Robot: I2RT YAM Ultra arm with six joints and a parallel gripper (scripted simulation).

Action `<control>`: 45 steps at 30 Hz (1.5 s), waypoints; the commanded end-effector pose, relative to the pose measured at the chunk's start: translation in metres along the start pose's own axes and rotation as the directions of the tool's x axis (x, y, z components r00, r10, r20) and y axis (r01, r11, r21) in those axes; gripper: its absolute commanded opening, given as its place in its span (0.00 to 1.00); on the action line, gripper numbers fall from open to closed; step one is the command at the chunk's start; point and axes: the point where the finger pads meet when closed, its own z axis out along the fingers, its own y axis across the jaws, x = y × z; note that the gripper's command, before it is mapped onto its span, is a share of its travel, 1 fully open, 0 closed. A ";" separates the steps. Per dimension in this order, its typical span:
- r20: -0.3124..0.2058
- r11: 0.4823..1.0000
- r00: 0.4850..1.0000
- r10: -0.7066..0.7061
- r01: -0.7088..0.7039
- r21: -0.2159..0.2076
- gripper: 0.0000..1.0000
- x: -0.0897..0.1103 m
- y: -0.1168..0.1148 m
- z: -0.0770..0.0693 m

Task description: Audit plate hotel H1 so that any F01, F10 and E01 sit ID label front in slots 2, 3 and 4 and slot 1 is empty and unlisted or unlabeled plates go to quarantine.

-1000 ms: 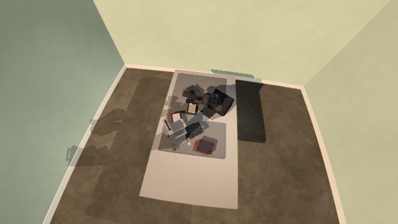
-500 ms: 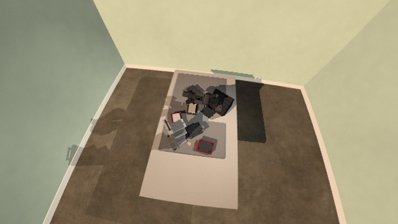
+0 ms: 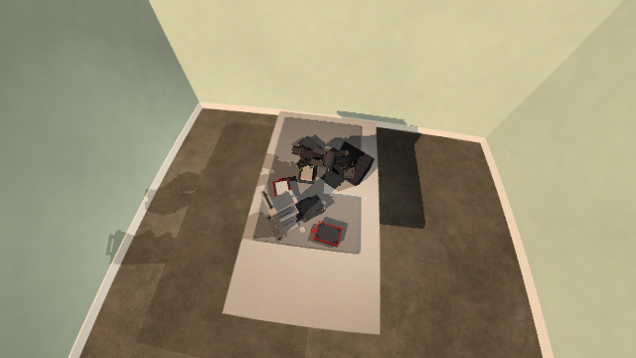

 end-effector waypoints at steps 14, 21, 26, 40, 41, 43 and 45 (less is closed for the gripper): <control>0.034 0.946 0.946 -0.322 0.323 -0.007 1.00 -0.006 0.006 -0.010; 0.035 0.894 0.893 -0.449 0.449 -0.002 1.00 -0.006 0.006 -0.010; 0.036 0.865 0.864 -0.502 0.502 0.000 1.00 -0.006 0.006 -0.010; 0.035 0.721 0.720 -0.693 0.693 0.008 1.00 -0.007 0.006 -0.010; 0.035 0.707 0.706 -0.707 0.708 0.009 1.00 -0.006 0.006 -0.010; 0.035 0.678 0.677 -0.735 0.735 0.010 1.00 -0.007 0.006 -0.010; 0.034 0.648 0.647 -0.762 0.762 0.011 1.00 -0.007 0.006 -0.010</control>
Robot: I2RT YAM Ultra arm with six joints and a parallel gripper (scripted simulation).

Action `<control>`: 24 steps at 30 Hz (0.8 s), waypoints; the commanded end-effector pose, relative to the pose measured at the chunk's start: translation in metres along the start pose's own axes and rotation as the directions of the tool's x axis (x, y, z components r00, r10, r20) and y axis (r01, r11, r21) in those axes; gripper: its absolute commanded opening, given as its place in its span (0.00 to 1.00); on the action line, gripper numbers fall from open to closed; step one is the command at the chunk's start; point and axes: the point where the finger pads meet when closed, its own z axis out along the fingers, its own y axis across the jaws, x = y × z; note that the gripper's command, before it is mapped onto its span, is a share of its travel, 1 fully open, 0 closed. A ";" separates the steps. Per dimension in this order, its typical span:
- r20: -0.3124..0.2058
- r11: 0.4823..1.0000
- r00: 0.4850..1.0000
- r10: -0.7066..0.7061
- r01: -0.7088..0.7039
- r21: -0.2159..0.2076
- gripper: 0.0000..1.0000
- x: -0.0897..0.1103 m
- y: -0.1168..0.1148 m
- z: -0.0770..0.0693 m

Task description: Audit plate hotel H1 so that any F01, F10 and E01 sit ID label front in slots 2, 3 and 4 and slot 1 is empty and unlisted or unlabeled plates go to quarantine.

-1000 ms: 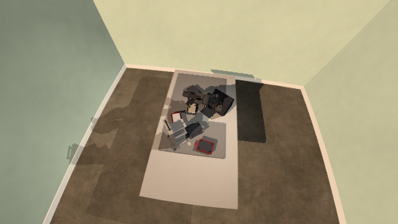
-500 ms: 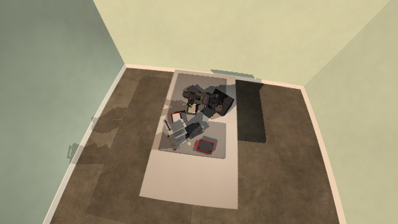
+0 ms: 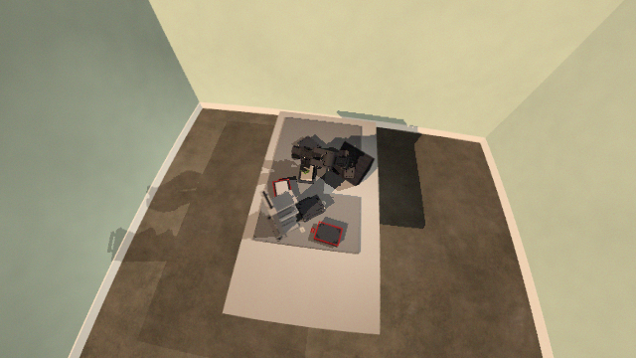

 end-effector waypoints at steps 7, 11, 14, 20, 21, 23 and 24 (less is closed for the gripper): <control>0.033 0.975 0.975 -0.221 0.220 0.016 1.00 -0.009 0.000 -0.010; 0.032 0.960 0.960 -0.279 0.278 0.018 1.00 -0.009 0.000 -0.010; 0.031 0.948 0.948 -0.317 0.316 0.019 1.00 -0.009 0.000 -0.010; 0.029 0.904 0.903 -0.428 0.428 0.022 1.00 -0.009 0.000 -0.010; 0.028 0.895 0.895 -0.446 0.446 0.023 1.00 -0.009 0.000 -0.010; 0.027 0.876 0.876 -0.482 0.481 0.024 1.00 -0.009 0.000 -0.010; 0.027 0.867 0.866 -0.499 0.498 0.024 1.00 -0.009 0.000 -0.010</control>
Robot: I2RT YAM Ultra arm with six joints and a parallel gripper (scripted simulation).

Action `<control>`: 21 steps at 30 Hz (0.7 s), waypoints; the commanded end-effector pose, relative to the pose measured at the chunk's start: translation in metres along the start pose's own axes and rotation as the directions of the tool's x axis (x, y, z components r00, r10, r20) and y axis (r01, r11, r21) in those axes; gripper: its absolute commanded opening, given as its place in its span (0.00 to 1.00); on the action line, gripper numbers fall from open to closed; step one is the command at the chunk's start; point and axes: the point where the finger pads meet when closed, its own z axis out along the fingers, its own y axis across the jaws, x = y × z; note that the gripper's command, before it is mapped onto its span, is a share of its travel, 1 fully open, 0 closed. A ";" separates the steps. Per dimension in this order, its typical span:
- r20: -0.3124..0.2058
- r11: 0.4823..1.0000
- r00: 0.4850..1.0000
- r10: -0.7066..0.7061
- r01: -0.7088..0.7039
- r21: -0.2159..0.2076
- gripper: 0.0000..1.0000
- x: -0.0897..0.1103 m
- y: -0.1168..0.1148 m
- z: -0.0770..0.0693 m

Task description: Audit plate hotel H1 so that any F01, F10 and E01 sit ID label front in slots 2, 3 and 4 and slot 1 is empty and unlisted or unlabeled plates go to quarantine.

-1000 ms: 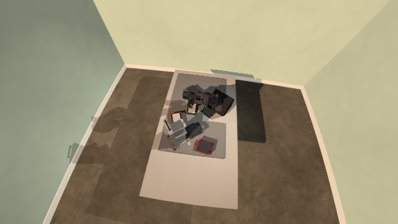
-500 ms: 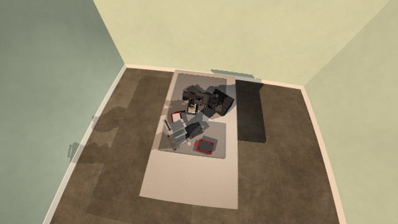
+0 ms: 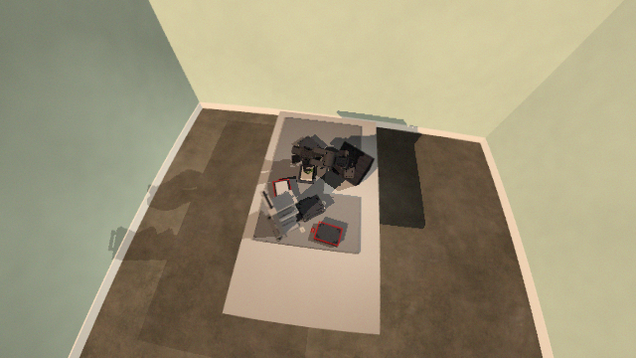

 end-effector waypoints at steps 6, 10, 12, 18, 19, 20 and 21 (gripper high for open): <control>0.026 0.985 0.985 -0.170 0.169 0.026 1.00 -0.008 -0.004 -0.010; 0.024 0.969 0.968 -0.248 0.247 0.027 1.00 -0.008 -0.004 -0.010; 0.023 0.958 0.958 -0.286 0.286 0.028 1.00 -0.008 -0.004 -0.010; 0.019 0.908 0.908 -0.419 0.418 0.030 1.00 -0.008 -0.004 -0.010; 0.018 0.896 0.896 -0.443 0.442 0.030 1.00 -0.008 -0.004 -0.010; 0.018 0.884 0.884 -0.466 0.466 0.031 1.00 -0.008 -0.003 -0.010; 0.018 0.884 0.884 -0.466 0.466 0.031 1.00 -0.008 -0.003 -0.010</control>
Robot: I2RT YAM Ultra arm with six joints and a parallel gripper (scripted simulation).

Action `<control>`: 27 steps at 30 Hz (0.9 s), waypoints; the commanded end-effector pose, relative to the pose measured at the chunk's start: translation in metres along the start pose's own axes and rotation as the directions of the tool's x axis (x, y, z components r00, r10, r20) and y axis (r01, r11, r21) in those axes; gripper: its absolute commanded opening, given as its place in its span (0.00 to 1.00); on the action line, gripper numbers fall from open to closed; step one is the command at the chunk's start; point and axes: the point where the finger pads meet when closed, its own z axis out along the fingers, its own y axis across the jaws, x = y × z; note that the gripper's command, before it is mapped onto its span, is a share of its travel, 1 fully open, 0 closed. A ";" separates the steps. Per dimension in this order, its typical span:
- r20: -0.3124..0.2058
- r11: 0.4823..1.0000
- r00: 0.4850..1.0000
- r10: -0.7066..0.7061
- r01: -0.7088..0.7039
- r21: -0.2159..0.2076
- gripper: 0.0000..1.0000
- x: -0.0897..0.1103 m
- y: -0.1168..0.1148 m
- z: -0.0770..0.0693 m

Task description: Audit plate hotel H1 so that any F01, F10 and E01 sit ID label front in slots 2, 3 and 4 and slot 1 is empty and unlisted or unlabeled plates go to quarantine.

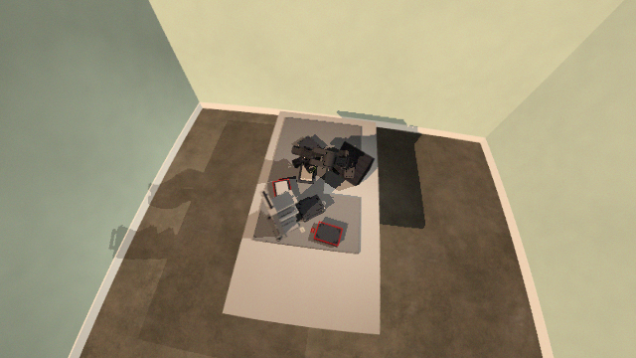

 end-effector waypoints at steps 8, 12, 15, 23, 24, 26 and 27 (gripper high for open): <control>0.013 0.961 0.962 -0.274 0.273 0.032 1.00 -0.006 -0.006 -0.010; 0.010 0.927 0.927 -0.374 0.374 0.033 1.00 -0.006 -0.006 -0.010; 0.008 0.894 0.894 -0.447 0.447 0.034 1.00 -0.006 -0.006 -0.010; 0.003 0.811 0.812 -0.584 0.583 0.034 1.00 -0.006 -0.006 -0.010; 0.002 0.796 0.796 -0.605 0.605 0.034 1.00 -0.006 -0.006 -0.010; 0.000 0.762 0.763 -0.647 0.646 0.034 1.00 -0.006 -0.006 -0.010; -0.001 0.745 0.745 -0.667 0.667 0.034 1.00 -0.006 -0.006 -0.010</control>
